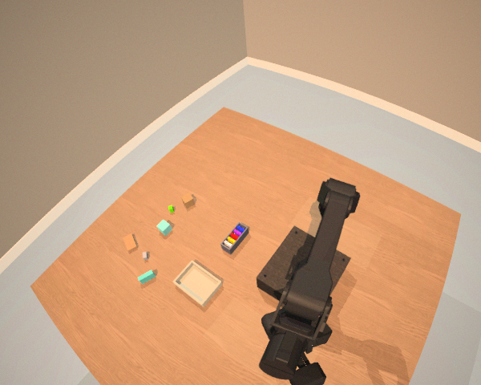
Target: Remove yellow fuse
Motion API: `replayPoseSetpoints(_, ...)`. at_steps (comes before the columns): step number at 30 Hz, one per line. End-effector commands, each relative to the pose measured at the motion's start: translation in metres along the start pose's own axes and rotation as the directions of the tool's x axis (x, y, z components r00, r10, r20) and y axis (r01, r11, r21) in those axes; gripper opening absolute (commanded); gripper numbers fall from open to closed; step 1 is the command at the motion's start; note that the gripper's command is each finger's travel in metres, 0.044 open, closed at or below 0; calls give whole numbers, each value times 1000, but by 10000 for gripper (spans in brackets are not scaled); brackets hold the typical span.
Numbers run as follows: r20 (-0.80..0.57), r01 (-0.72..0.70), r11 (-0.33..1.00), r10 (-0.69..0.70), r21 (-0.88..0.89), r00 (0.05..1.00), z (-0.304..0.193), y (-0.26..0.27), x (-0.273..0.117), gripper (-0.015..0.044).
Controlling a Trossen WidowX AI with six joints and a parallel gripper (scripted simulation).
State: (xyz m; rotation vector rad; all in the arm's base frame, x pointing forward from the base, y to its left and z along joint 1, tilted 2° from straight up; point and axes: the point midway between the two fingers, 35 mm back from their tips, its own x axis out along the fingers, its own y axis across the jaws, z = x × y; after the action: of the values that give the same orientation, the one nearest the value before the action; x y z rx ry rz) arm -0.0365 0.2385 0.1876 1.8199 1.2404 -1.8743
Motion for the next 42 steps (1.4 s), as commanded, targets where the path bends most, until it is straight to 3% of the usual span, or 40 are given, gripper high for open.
replayPoseSetpoints(1,-3,-3,1000,3,18,1000,-2,1,0,374)
replayPoseSetpoints(4,-34,-35,963,46,266,998,-28,19,6,295)
replayPoseSetpoints(8,-72,-47,759,122,649,990,-68,59,12,190)
replayPoseSetpoints(13,-92,18,325,215,946,972,-105,121,13,66)
replayPoseSetpoints(18,-85,145,-183,299,972,950,-124,192,9,66)
replayPoseSetpoints(24,-38,304,-691,372,656,927,-121,281,0,66)
replayPoseSetpoints(30,27,400,-909,405,121,914,-92,360,-10,66)
replayPoseSetpoints(34,72,412,-869,408,-274,910,-60,408,-15,66)
replayPoseSetpoints(38,113,375,-684,396,-625,911,-19,449,-19,66)
replayPoseSetpoints(42,136,328,-500,382,-801,914,9,476,-22,66)
